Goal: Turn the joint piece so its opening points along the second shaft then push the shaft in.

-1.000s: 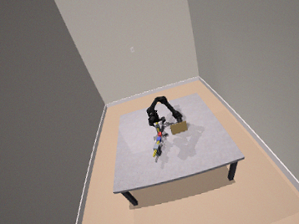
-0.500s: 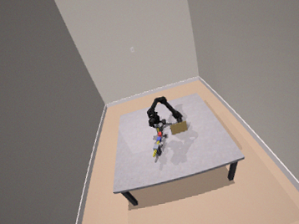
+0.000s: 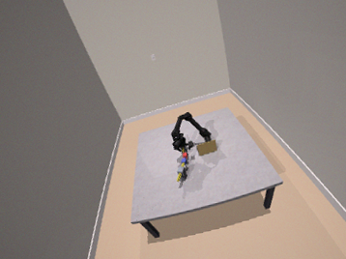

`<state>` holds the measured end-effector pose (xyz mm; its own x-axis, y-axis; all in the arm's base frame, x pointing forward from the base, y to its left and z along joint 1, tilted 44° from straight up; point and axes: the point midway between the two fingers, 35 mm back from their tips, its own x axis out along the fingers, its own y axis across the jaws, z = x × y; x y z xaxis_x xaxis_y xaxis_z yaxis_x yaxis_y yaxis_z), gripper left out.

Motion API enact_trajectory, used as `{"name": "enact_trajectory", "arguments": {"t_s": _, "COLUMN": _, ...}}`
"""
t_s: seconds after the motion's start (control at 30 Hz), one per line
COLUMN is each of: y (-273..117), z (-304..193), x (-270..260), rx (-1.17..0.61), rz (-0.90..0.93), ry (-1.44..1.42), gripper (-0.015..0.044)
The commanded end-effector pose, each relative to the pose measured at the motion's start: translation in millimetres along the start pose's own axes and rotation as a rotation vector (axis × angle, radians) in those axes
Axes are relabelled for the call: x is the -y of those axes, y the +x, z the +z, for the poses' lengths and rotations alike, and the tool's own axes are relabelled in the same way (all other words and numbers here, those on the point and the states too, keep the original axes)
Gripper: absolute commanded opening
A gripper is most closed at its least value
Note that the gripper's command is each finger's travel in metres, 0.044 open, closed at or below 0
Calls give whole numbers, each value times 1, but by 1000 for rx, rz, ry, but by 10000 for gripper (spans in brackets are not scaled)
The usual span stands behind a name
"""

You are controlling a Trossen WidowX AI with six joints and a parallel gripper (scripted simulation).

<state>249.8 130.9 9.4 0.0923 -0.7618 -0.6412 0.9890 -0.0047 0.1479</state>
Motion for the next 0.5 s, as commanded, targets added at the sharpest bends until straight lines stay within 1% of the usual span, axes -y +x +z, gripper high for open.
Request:
{"name": "enact_trajectory", "arguments": {"t_s": 0.0, "y": -1, "z": -14, "x": 0, "rx": -4, "rz": 0, "ry": -1, "gripper": 440}}
{"name": "enact_trajectory", "arguments": {"t_s": 0.33, "y": -5, "z": -53, "x": 1, "rx": -6, "rz": 0, "ry": 3, "gripper": 440}}
{"name": "enact_trajectory", "arguments": {"t_s": 0.47, "y": -5, "z": -59, "x": 2, "rx": -6, "rz": 0, "ry": 3, "gripper": 440}}
